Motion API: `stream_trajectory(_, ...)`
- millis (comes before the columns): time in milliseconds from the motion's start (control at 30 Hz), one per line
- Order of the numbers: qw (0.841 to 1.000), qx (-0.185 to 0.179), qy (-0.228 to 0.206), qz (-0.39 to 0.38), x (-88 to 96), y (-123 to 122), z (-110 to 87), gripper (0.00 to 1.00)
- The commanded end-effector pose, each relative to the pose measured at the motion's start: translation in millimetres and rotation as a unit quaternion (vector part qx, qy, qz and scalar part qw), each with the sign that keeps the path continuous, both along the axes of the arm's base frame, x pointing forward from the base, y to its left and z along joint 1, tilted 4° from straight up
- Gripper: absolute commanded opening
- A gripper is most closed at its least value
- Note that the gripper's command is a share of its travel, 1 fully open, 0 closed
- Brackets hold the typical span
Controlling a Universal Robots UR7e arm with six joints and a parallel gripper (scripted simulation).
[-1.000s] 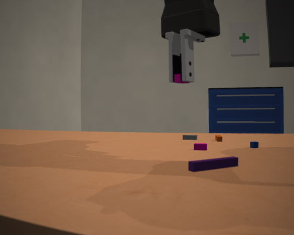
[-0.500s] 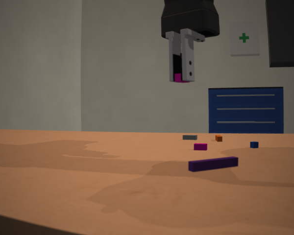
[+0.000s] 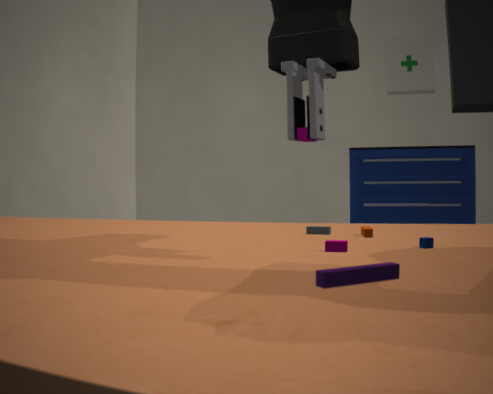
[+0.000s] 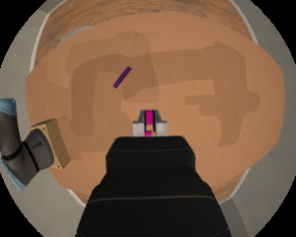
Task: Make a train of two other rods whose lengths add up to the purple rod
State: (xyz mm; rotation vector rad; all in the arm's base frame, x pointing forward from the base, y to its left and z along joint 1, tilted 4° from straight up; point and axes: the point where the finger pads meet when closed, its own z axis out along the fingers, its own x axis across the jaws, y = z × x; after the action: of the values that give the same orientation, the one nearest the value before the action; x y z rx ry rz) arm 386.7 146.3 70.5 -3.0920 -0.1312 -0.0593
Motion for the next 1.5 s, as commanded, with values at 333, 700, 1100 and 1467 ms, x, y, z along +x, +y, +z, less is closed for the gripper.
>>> stream_trajectory(333, 0.980, -0.004, -0.010, 0.197, 19.2, -62.5, -2.2, 0.24)
stream_trajectory(700, 0.942, -0.009, -0.017, 0.334, 27.8, -113.3, -4.7, 0.24)
stream_trajectory(1100, 0.921, -0.011, -0.020, 0.388, 30.2, -135.4, -5.8, 0.24)
stream_trajectory(1467, 0.920, -0.011, -0.020, 0.392, 30.3, -137.0, -5.9, 0.24)
